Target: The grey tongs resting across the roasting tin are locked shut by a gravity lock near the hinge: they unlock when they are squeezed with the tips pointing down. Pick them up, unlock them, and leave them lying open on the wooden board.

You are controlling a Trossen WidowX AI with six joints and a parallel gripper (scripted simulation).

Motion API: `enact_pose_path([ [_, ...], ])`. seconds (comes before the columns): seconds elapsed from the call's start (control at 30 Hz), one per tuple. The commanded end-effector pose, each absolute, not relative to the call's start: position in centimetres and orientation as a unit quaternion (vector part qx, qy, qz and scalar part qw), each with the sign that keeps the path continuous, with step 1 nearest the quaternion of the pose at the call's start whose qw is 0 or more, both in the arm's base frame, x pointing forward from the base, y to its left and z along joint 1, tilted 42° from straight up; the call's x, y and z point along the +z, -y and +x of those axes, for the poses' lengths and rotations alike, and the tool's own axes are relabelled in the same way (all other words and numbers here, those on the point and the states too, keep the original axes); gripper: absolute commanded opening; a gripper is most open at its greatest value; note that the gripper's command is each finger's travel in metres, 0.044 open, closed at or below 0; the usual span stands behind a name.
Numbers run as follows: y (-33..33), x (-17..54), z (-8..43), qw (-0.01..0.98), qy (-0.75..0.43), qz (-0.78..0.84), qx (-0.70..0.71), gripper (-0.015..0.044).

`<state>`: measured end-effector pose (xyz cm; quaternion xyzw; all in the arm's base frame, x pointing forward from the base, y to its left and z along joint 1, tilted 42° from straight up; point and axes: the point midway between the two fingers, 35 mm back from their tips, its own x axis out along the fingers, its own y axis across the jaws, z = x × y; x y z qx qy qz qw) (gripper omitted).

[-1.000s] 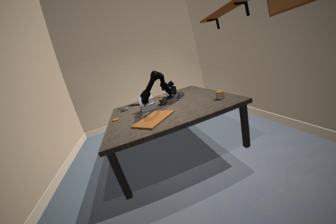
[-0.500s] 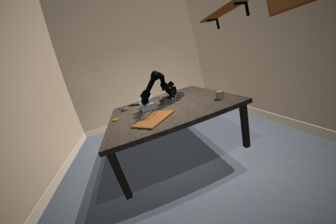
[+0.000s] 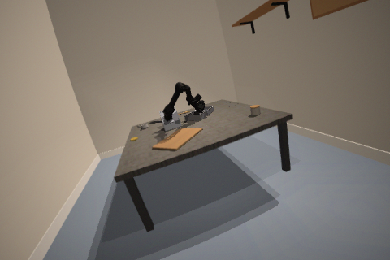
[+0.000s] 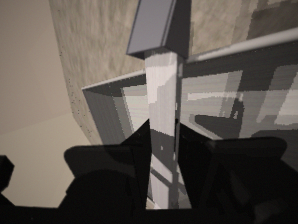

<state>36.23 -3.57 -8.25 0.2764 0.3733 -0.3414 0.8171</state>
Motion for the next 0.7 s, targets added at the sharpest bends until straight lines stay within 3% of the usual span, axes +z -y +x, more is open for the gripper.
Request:
enact_pose_path([
  [0.0,1.9,-6.4,36.9,0.819,-0.371,0.279,-0.338,-0.015],
  [0.17,-1.5,-2.5,37.2,0.82,-0.372,0.279,-0.335,-0.015],
  [0.67,-1.5,-2.5,37.2,0.82,-0.372,0.279,-0.335,-0.015],
])
